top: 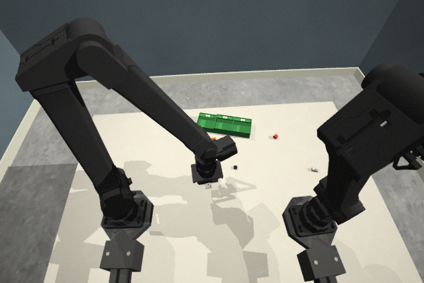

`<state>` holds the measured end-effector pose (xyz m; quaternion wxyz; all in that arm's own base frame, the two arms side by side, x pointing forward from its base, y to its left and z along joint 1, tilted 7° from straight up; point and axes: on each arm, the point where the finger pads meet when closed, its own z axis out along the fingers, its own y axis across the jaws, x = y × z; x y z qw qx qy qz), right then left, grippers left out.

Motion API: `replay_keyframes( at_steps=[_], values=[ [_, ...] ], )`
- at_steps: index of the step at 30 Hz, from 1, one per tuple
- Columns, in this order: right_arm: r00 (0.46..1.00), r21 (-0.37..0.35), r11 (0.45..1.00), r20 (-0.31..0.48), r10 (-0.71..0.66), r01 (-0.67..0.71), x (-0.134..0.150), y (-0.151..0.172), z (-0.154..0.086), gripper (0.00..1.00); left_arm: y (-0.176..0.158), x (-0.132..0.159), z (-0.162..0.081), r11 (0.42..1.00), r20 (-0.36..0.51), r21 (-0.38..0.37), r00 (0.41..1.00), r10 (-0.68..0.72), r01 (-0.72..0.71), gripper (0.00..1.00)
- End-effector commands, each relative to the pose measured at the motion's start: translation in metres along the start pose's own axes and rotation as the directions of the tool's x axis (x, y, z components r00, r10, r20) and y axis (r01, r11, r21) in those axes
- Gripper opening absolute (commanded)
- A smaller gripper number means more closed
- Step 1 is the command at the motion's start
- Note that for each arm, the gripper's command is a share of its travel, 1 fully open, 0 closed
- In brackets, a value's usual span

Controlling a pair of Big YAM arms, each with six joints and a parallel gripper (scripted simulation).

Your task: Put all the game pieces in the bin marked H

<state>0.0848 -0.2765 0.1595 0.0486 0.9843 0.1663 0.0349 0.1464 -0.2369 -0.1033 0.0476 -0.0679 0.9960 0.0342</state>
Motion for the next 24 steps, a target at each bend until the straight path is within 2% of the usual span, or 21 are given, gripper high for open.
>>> replay_keyframes(
  at_steps=[1, 24],
  values=[
    [1.000, -0.002, 1.000, 0.000, 0.019, -0.019, -0.0024, -0.0049, -0.0046, 1.00, -0.0061, -0.0017, 0.0017, 1.000, -0.002, -0.012, 1.000, -0.011, 0.011, 0.20],
    [1.000, -0.002, 1.000, 0.000, 0.019, -0.019, -0.0024, -0.0049, -0.0046, 1.00, -0.0071, -0.0019, 0.0000, 1.000, 0.003, 0.005, 1.000, -0.004, 0.004, 0.20]
  ],
)
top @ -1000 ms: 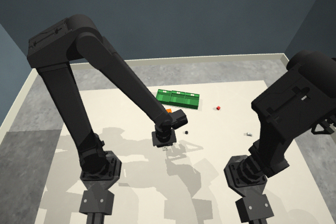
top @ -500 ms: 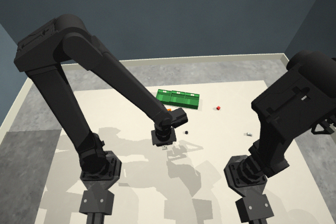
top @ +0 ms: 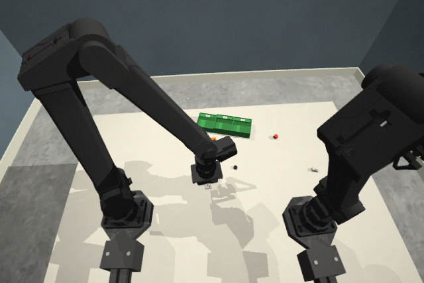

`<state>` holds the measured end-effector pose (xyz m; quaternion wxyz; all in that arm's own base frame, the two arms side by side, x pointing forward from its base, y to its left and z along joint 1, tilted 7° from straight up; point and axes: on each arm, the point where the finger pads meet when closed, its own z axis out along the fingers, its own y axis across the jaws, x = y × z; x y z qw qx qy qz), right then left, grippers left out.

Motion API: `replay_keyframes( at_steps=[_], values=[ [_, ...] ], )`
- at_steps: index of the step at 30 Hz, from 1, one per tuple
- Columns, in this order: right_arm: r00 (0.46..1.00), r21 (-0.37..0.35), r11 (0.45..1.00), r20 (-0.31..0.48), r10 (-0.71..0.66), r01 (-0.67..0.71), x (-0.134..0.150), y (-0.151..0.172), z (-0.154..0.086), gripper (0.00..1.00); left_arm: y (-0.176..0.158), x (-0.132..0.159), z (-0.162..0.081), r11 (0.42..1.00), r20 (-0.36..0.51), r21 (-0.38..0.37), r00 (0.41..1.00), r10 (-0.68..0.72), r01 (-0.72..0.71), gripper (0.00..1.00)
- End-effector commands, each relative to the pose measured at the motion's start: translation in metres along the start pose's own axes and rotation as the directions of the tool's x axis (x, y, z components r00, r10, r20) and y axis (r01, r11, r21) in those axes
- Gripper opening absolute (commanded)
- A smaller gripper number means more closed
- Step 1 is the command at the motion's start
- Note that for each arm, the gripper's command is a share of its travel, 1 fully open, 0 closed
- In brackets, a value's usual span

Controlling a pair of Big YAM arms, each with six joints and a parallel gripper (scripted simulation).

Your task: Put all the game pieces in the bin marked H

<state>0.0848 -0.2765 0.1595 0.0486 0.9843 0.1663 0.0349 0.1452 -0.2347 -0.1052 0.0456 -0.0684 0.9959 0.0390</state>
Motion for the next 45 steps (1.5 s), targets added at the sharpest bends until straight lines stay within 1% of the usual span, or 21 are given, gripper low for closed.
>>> replay_keyframes(
  at_steps=[1, 5, 6, 10, 11, 22, 23, 24, 25, 27, 42, 44, 45],
  values=[
    [1.000, -0.002, 1.000, 0.000, 0.019, -0.019, -0.002, -0.005, -0.005, 1.00, -0.009, -0.003, -0.002, 1.000, 0.006, 0.014, 1.000, -0.003, 0.003, 0.20],
    [1.000, -0.002, 1.000, 0.000, 0.019, -0.019, -0.002, -0.005, -0.005, 1.00, -0.010, -0.003, -0.002, 1.000, 0.006, 0.014, 1.000, -0.003, 0.003, 0.20],
    [1.000, -0.002, 1.000, 0.000, 0.019, -0.019, -0.002, -0.005, -0.005, 1.00, -0.018, -0.002, 0.000, 1.000, 0.009, 0.019, 1.000, -0.004, 0.004, 0.20],
    [1.000, -0.002, 1.000, 0.000, 0.019, -0.019, -0.002, -0.005, -0.005, 1.00, -0.017, -0.002, 0.000, 1.000, 0.009, 0.019, 1.000, -0.005, 0.005, 0.20],
    [1.000, -0.002, 1.000, 0.000, 0.019, -0.019, -0.002, -0.005, -0.005, 1.00, -0.021, -0.005, -0.006, 0.999, 0.015, 0.036, 1.000, -0.004, 0.004, 0.20],
    [1.000, -0.002, 1.000, 0.000, 0.019, -0.019, -0.002, -0.005, -0.005, 1.00, -0.021, -0.004, -0.007, 0.999, 0.013, 0.031, 1.000, -0.004, 0.004, 0.20],
    [1.000, -0.002, 1.000, 0.000, 0.019, -0.019, -0.002, -0.005, -0.005, 1.00, -0.012, -0.002, 0.002, 1.000, 0.008, 0.017, 1.000, -0.003, 0.003, 0.20],
    [1.000, -0.002, 1.000, 0.000, 0.019, -0.019, -0.002, -0.005, -0.005, 1.00, -0.015, -0.014, 0.002, 1.000, 0.006, 0.011, 1.000, -0.004, 0.004, 0.20],
    [1.000, -0.002, 1.000, 0.000, 0.019, -0.019, -0.002, -0.005, -0.005, 1.00, -0.016, -0.019, 0.002, 1.000, 0.004, 0.001, 1.000, -0.003, 0.003, 0.20],
    [1.000, -0.002, 1.000, 0.000, 0.019, -0.019, -0.002, -0.005, -0.005, 1.00, -0.016, -0.019, 0.002, 1.000, 0.004, 0.001, 1.000, -0.003, 0.003, 0.20],
    [1.000, -0.002, 1.000, 0.000, 0.019, -0.019, -0.002, -0.005, -0.005, 1.00, -0.050, -0.105, 0.001, 1.000, 0.006, 0.004, 1.000, -0.004, 0.004, 0.20],
    [1.000, -0.002, 1.000, 0.000, 0.019, -0.019, -0.002, -0.005, -0.005, 1.00, -0.050, -0.105, 0.001, 1.000, 0.006, 0.004, 1.000, -0.004, 0.004, 0.20],
    [1.000, -0.002, 1.000, 0.000, 0.019, -0.019, -0.002, -0.005, -0.005, 1.00, -0.053, -0.110, 0.001, 1.000, 0.005, 0.004, 1.000, -0.004, 0.004, 0.20]
  ],
)
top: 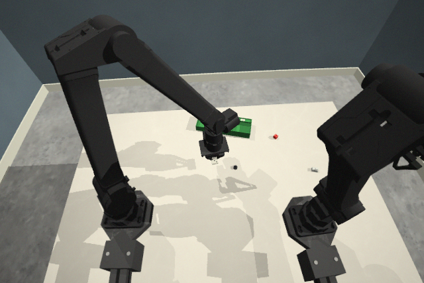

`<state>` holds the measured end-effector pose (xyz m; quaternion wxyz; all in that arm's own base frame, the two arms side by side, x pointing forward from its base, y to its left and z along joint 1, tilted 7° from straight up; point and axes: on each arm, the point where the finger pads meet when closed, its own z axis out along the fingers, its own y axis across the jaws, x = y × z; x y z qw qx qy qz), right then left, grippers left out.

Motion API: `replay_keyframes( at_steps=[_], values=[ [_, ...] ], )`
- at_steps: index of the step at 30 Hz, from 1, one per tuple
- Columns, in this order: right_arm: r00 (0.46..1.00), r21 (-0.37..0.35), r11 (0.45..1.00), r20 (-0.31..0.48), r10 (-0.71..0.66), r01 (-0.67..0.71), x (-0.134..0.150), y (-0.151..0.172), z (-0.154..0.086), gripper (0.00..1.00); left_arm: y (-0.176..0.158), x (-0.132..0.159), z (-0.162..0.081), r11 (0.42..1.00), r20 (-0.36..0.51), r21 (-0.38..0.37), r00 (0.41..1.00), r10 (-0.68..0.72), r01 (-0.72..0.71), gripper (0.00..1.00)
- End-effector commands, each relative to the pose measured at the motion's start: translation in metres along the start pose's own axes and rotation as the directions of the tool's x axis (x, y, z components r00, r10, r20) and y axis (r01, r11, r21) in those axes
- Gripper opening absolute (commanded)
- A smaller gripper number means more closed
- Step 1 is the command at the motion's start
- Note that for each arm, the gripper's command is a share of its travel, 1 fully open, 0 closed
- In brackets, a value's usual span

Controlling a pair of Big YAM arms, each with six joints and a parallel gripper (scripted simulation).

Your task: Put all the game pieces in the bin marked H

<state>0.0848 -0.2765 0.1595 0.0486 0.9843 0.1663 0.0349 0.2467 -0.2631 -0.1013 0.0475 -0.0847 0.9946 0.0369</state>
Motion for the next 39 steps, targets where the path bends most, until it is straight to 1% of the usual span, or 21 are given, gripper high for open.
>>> replay_keyframes(
  at_steps=[1, 14, 16, 21, 22, 25, 31, 33, 34, 36, 39],
  values=[
    [1.000, -0.002, 1.000, 0.000, 0.019, -0.019, -0.002, -0.005, -0.005, 1.00, -0.014, -0.019, -0.001, 1.000, 0.003, 0.002, 1.000, 0.029, -0.029, 0.20],
    [1.000, -0.002, 1.000, 0.000, 0.019, -0.019, -0.002, -0.005, -0.005, 1.00, -0.046, -0.092, -0.002, 1.000, 0.006, 0.004, 1.000, 0.029, -0.029, 0.20],
    [1.000, -0.002, 1.000, 0.000, 0.019, -0.019, -0.002, -0.005, -0.005, 1.00, -0.046, -0.092, -0.002, 1.000, 0.006, 0.004, 1.000, 0.029, -0.029, 0.20],
    [1.000, -0.002, 1.000, 0.000, 0.019, -0.019, -0.002, -0.005, -0.005, 1.00, -0.059, -0.120, -0.002, 1.000, 0.007, 0.004, 1.000, 0.029, -0.029, 0.20],
    [1.000, -0.002, 1.000, 0.000, 0.019, -0.019, -0.002, -0.005, -0.005, 1.00, -0.061, -0.126, -0.002, 0.999, 0.007, 0.005, 0.999, -0.043, 0.043, 0.20],
    [1.000, -0.002, 1.000, 0.000, 0.019, -0.019, -0.002, -0.005, -0.005, 1.00, -0.068, -0.143, -0.002, 0.984, 0.006, 0.006, 0.984, -0.180, 0.180, 0.20],
    [1.000, -0.002, 1.000, 0.000, 0.019, -0.019, -0.002, -0.005, -0.005, 1.00, -0.083, -0.176, -0.002, 0.942, 0.004, 0.005, 0.942, -0.336, 0.336, 0.20],
    [1.000, -0.002, 1.000, 0.000, 0.019, -0.019, -0.002, -0.005, -0.005, 1.00, -0.083, -0.176, -0.002, 0.942, 0.004, 0.005, 0.942, -0.336, 0.336, 0.20],
    [1.000, -0.002, 1.000, 0.000, 0.019, -0.019, -0.002, -0.005, -0.005, 1.00, -0.091, -0.176, -0.003, 0.916, 0.005, 0.010, 0.916, -0.402, 0.402, 0.20],
    [1.000, -0.002, 1.000, 0.000, 0.019, -0.019, -0.002, -0.005, -0.005, 1.00, -0.091, -0.193, -0.003, 0.893, 0.005, 0.010, 0.893, -0.450, 0.450, 0.20],
    [1.000, -0.002, 1.000, 0.000, 0.019, -0.019, -0.002, -0.005, -0.005, 1.00, -0.093, -0.195, -0.003, 0.858, 0.003, 0.009, 0.858, -0.514, 0.514, 0.20]
  ],
)
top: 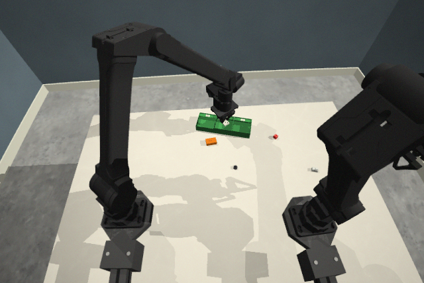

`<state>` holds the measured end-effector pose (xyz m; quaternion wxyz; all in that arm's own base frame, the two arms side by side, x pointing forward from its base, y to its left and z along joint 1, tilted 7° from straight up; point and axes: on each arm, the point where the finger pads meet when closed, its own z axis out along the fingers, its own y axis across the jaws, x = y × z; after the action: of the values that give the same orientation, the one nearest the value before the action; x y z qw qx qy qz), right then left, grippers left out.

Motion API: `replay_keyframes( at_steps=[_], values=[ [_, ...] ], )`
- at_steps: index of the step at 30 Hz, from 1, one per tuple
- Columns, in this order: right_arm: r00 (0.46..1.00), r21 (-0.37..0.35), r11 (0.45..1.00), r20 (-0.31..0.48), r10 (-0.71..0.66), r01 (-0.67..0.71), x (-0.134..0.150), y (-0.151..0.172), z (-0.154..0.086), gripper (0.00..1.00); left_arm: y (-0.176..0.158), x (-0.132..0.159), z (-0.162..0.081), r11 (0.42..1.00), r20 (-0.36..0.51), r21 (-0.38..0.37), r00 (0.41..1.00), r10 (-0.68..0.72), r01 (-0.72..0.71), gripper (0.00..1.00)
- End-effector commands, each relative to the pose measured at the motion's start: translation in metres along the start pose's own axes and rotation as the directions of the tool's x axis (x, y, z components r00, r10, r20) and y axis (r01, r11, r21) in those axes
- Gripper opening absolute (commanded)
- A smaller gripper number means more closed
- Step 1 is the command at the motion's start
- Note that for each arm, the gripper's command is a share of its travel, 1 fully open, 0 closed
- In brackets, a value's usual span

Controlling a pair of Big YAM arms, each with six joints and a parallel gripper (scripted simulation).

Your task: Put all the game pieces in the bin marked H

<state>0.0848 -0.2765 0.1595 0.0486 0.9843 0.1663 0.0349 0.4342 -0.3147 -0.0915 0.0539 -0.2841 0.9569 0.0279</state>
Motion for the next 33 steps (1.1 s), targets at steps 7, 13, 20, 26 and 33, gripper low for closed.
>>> replay_keyframes(
  at_steps=[7, 13, 20, 26, 33],
  values=[
    [1.000, -0.002, 1.000, 0.000, 0.019, -0.019, -0.002, -0.005, -0.005, 1.00, -0.013, -0.007, -0.014, 0.953, -0.003, 0.007, 0.953, -0.304, 0.304, 0.20],
    [1.000, -0.002, 1.000, 0.000, 0.019, -0.019, -0.002, -0.005, -0.005, 1.00, -0.025, -0.014, -0.013, 0.903, -0.005, 0.005, 0.903, -0.430, 0.430, 0.20],
    [1.000, -0.002, 1.000, 0.000, 0.019, -0.019, -0.002, -0.005, -0.005, 1.00, -0.024, -0.018, -0.011, 0.820, -0.006, 0.011, 0.820, -0.572, 0.572, 0.20],
    [1.000, -0.002, 1.000, 0.000, 0.019, -0.019, -0.002, -0.005, -0.005, 1.00, -0.020, -0.013, -0.010, 0.732, -0.009, 0.024, 0.732, -0.681, 0.681, 0.20],
    [1.000, -0.002, 1.000, 0.000, 0.019, -0.019, -0.002, -0.005, -0.005, 1.00, -0.011, -0.012, -0.016, 0.699, -0.013, 0.035, 0.700, -0.714, 0.714, 0.20]
  ],
)
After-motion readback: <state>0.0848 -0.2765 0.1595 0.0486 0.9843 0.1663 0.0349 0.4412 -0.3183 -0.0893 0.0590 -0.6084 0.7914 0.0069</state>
